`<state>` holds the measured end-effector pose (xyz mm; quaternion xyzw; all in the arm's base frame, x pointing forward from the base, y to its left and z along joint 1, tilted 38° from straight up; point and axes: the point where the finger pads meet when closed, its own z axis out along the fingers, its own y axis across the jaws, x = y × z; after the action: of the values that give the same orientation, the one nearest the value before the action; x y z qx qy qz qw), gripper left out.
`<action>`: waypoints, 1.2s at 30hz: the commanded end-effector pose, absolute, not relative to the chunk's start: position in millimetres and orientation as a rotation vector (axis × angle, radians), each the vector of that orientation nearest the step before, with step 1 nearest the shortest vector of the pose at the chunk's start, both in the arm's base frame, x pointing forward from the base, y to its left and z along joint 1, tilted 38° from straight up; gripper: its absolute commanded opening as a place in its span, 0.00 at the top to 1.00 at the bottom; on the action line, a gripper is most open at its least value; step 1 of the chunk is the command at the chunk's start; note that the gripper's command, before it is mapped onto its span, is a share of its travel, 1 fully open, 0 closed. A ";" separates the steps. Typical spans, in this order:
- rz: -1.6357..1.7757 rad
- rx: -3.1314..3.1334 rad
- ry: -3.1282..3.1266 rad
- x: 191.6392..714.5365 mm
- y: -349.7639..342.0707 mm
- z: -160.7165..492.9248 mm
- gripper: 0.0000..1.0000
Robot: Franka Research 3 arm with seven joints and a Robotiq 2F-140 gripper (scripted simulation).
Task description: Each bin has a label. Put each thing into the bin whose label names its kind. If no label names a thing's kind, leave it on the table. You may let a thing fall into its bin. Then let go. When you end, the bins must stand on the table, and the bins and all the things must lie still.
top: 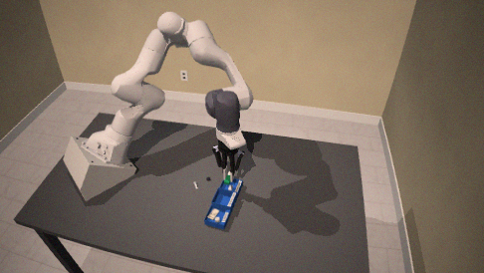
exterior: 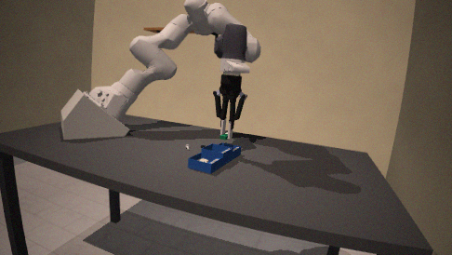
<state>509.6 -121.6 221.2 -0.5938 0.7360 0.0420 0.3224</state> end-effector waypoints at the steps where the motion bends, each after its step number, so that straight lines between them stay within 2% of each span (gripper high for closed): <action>1: 0.122 -1.546 1.944 508.7 -121.7 220.7 0.89; 36: 0.122 -1.546 1.944 528.3 -105.5 189.1 0.89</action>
<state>526.5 -105.2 188.9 -0.5871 0.7411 0.0492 0.3219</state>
